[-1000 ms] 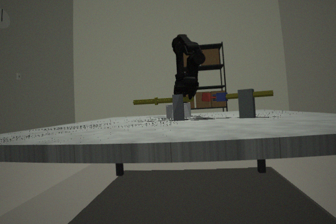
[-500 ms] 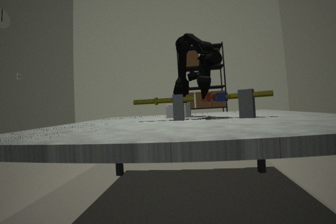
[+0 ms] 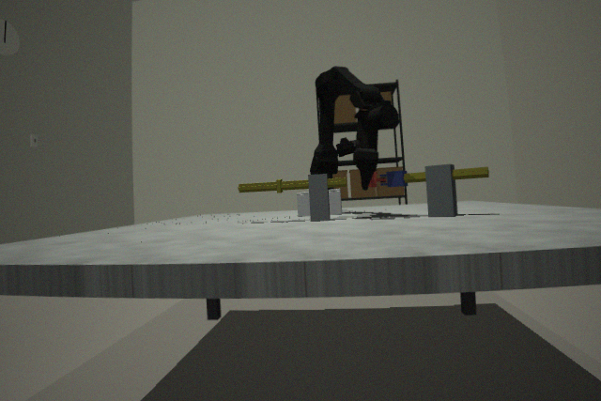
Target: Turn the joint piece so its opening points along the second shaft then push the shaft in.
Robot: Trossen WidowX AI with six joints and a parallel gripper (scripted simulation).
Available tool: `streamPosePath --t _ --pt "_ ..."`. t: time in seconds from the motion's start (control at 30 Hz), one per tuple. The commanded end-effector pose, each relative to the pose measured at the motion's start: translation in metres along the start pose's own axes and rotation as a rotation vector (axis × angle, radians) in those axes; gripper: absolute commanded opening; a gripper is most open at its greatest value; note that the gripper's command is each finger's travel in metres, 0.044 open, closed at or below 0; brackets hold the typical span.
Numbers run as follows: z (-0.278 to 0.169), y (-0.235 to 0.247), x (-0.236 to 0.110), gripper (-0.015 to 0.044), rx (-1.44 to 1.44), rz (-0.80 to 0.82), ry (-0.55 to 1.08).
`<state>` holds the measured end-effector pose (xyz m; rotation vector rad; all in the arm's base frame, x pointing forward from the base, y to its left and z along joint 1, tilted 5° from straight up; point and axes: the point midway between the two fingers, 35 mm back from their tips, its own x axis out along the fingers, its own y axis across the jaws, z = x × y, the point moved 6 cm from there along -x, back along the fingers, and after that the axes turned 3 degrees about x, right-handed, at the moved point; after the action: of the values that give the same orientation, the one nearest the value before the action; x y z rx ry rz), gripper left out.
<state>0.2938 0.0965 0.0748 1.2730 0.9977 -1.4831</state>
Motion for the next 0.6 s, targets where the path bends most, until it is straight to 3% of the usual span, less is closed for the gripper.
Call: streamPosePath --t 0.0,0.1,0.43,0.57 --pt "0.0003 -0.0011 0.0091 0.044 0.003 -0.01 -0.004" --pt "0.0004 -0.0012 0.0115 0.044 0.003 -0.01 -0.004" --pt "0.0004 -0.0012 0.0115 0.0182 0.003 -0.01 -0.004" --pt "0.0004 -0.0012 0.0115 0.0182 0.003 -0.01 -0.004"
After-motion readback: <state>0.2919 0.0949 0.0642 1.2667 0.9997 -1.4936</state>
